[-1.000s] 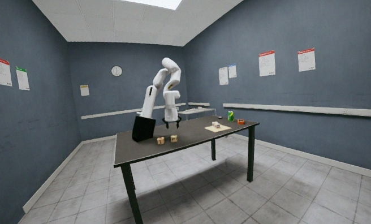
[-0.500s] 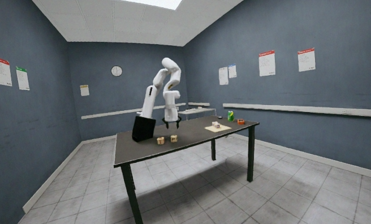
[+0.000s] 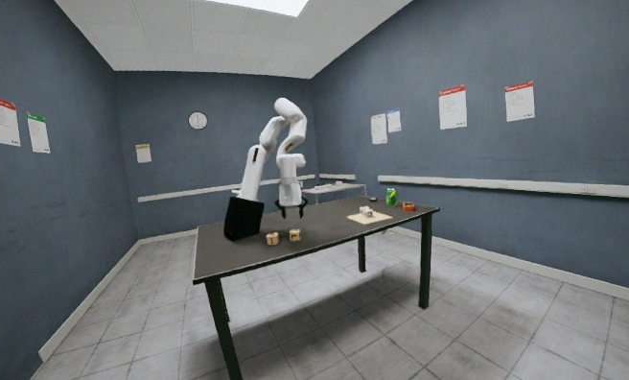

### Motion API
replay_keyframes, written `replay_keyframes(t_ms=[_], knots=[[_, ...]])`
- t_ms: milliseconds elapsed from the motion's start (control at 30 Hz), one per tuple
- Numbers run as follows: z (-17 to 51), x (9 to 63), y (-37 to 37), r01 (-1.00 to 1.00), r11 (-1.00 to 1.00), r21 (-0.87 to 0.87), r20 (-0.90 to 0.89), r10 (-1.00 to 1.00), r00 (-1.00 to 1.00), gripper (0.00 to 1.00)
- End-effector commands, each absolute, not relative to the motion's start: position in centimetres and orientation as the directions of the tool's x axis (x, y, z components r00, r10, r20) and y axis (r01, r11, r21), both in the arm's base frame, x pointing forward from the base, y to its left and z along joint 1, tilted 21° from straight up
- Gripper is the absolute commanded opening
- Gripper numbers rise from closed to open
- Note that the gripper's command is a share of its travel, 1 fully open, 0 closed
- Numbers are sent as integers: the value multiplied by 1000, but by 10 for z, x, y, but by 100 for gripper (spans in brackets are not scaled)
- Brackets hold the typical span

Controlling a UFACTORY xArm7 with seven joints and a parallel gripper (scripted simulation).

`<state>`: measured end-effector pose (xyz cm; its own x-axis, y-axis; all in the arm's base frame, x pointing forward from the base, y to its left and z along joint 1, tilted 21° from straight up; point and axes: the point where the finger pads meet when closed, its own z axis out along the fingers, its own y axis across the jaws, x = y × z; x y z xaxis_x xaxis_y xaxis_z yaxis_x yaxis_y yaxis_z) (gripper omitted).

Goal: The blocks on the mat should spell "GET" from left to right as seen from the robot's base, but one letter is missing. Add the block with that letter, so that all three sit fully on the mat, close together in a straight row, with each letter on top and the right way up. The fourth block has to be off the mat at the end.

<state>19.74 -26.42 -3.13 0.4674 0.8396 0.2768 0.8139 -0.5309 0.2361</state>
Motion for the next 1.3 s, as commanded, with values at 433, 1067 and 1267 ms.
replay_keyframes(t_ms=[433,1067,1267], knots=[[-35,199,-265,813,-532,238,276,839,469,87],[-53,206,-263,813,-532,237,276,839,469,87],[-62,210,-262,813,-532,237,276,839,469,87]])
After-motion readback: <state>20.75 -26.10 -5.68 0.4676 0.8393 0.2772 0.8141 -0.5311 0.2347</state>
